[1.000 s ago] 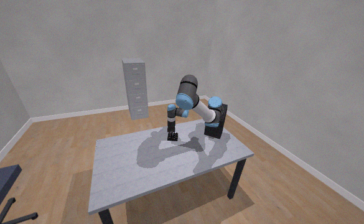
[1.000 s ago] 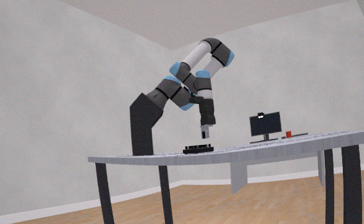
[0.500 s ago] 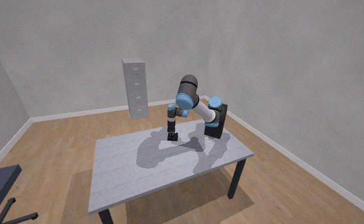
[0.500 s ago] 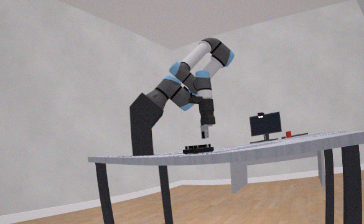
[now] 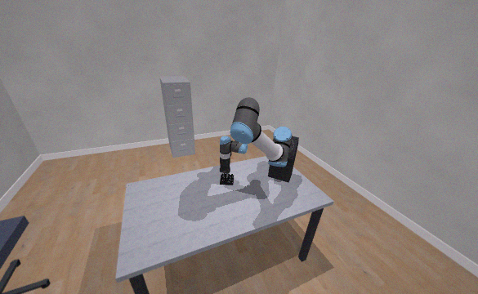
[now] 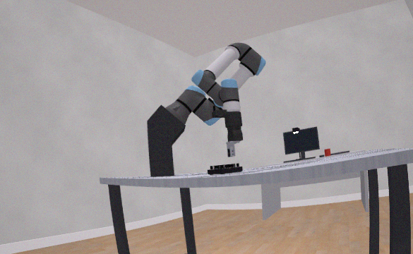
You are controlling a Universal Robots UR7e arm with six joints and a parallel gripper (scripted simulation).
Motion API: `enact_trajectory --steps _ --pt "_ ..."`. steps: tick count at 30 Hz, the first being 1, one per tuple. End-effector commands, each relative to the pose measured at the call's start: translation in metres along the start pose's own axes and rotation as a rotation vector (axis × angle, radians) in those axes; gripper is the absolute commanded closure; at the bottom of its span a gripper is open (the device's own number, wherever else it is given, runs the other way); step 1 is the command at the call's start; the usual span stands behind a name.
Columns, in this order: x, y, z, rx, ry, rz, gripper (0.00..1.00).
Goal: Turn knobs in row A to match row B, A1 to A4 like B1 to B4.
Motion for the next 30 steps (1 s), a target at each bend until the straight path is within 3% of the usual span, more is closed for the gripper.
enact_trajectory --steps 1,30 --pt "0.002 -0.003 -0.002 0.003 -0.005 0.156 0.54" --pt "0.012 -0.004 -0.007 0.003 -0.006 0.864 0.54"
Point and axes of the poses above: the point where the finger pads meet when closed, its own z axis out along the fingers, its own x axis across the jaws, y = z × x, the point moved 6 cm from there along -z, back along the fingers, and after that the axes turned 9 degrees about -z, right-handed, at the moved point
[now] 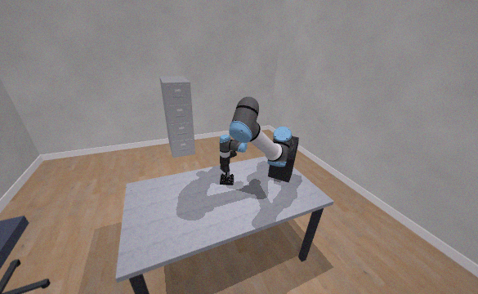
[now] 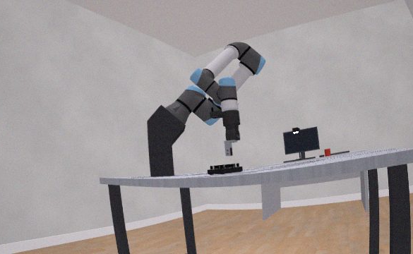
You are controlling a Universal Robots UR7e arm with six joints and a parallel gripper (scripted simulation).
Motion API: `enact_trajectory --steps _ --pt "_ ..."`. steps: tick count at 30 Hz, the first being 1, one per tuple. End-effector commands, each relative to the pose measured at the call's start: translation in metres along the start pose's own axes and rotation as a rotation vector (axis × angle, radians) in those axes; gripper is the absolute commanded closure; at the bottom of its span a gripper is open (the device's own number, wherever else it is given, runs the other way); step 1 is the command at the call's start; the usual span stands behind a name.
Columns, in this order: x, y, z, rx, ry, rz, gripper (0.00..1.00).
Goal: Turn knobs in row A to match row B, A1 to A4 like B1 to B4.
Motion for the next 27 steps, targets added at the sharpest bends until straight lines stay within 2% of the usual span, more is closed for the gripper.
enact_trajectory --steps 1,10,12,27 --pt "-0.0001 0.0000 -0.0017 0.000 -0.010 0.156 0.54" --pt "0.0020 0.0001 -0.0033 -0.001 -0.010 0.389 0.54" --pt "0.0020 0.0001 -0.0033 -0.001 -0.010 0.389 0.54" --pt "0.0036 0.0031 -0.0064 -0.003 -0.009 0.811 0.54"
Point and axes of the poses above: the point where the finger pads meet when closed, its own z axis out along the fingers, its own x axis across the jaws, y = z × x, the point moved 6 cm from there along -z, back along the fingers, and after that the axes turned 9 degrees about -z, right-handed, at the moved point
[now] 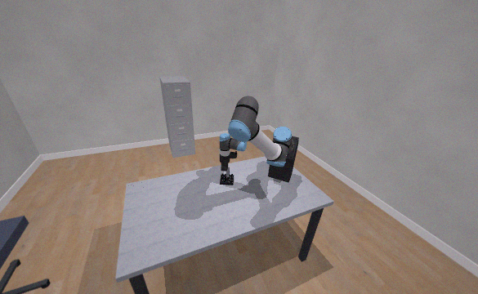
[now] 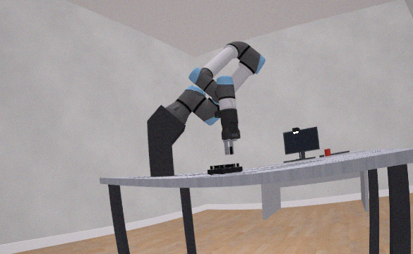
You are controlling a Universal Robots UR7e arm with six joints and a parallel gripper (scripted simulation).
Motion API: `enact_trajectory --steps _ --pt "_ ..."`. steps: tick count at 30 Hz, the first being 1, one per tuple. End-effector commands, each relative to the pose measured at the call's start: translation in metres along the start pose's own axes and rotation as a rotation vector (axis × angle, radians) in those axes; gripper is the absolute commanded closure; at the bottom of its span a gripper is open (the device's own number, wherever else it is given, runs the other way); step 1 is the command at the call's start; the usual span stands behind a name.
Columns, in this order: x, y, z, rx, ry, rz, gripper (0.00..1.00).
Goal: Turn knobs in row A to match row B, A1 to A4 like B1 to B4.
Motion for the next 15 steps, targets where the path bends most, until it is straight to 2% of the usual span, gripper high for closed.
enact_trajectory --steps 1,15 --pt "0.0005 0.0020 -0.0014 -0.006 -0.008 0.130 0.54" --pt "0.0024 0.0065 -0.0042 -0.007 -0.006 0.500 0.54"
Point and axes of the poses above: the point where the finger pads meet when closed, its own z axis out along the fingers, its own x axis across the jaws, y = z × x, the point moved 6 cm from there along -z, back along the fingers, and after that the axes turned 9 degrees about -z, right-handed, at the moved point
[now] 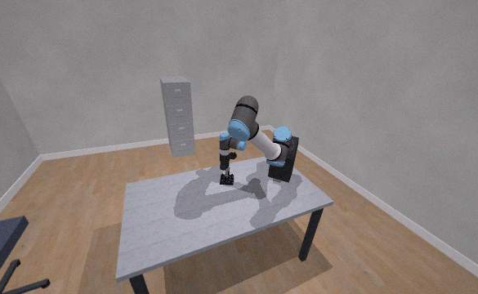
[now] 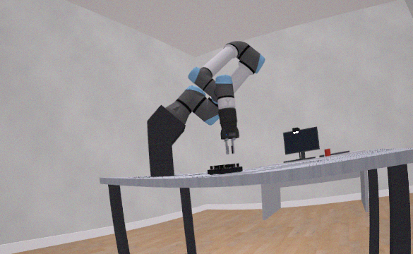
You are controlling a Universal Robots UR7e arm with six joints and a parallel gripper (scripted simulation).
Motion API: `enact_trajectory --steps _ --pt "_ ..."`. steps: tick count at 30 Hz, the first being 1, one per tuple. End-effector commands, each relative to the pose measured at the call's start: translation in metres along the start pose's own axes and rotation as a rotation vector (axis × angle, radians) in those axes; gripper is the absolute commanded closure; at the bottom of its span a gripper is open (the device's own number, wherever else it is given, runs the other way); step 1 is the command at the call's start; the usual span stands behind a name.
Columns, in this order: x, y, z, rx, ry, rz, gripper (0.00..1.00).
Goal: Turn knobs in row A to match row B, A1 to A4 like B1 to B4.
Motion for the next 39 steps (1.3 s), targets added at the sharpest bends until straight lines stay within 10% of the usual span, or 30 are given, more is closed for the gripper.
enact_trajectory --steps 1,39 --pt "0.001 0.003 -0.002 -0.008 -0.005 0.156 0.54" --pt "0.005 0.017 -0.006 -0.008 -0.001 0.800 0.54"
Point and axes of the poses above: the point where the finger pads meet when closed, its own z axis out along the fingers, its own x axis across the jaws, y = z × x, the point moved 6 cm from there along -z, back along the fingers, and after that the axes turned 9 degrees about -z, right-handed, at the moved point
